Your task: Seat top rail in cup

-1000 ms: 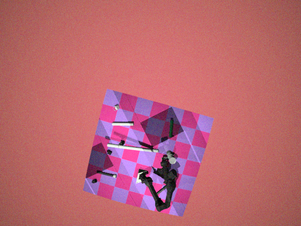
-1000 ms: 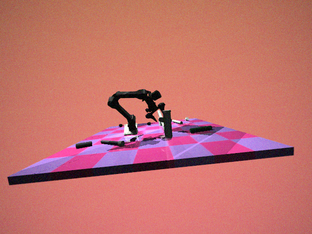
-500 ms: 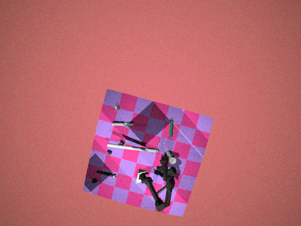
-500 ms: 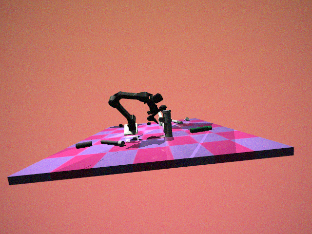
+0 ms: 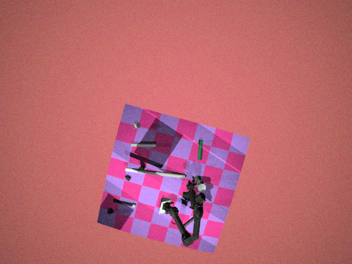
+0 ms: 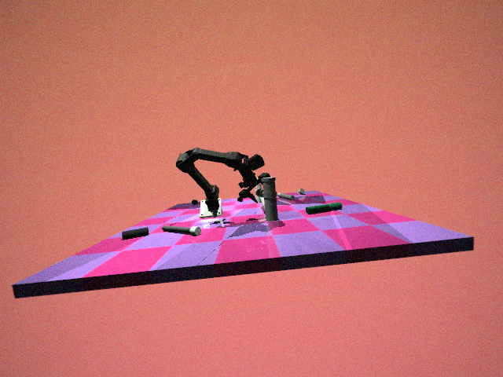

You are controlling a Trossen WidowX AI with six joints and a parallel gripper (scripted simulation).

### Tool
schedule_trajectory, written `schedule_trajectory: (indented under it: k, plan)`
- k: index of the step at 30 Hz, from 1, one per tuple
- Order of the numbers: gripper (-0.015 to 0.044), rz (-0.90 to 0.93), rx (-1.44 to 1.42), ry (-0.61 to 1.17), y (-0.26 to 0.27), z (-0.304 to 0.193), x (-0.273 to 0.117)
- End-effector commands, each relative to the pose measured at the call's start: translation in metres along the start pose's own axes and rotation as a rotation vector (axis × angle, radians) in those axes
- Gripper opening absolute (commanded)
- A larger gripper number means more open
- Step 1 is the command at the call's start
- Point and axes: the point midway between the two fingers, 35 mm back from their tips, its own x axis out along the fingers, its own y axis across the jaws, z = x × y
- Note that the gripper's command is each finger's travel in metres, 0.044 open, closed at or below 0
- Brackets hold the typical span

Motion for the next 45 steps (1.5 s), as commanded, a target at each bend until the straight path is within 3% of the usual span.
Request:
schedule_trajectory:
  k: [1, 8, 12, 17, 45]
  plan:
    - [0.0335, 0.001, -0.008, -0.009, 0.0, 0.002, 0.003]
    - [0.0151, 0.001, -0.008, -0.009, 0.0, 0.002, 0.003]
    - [0.0125, 0.001, -0.008, -0.009, 0.0, 0.002, 0.003]
    - [0.0, 0.002, 0.035, 0.015, -0.004, 0.002, 0.005]
    - [0.0, 0.001, 0.225, 0.124, -0.021, -0.001, 0.015]
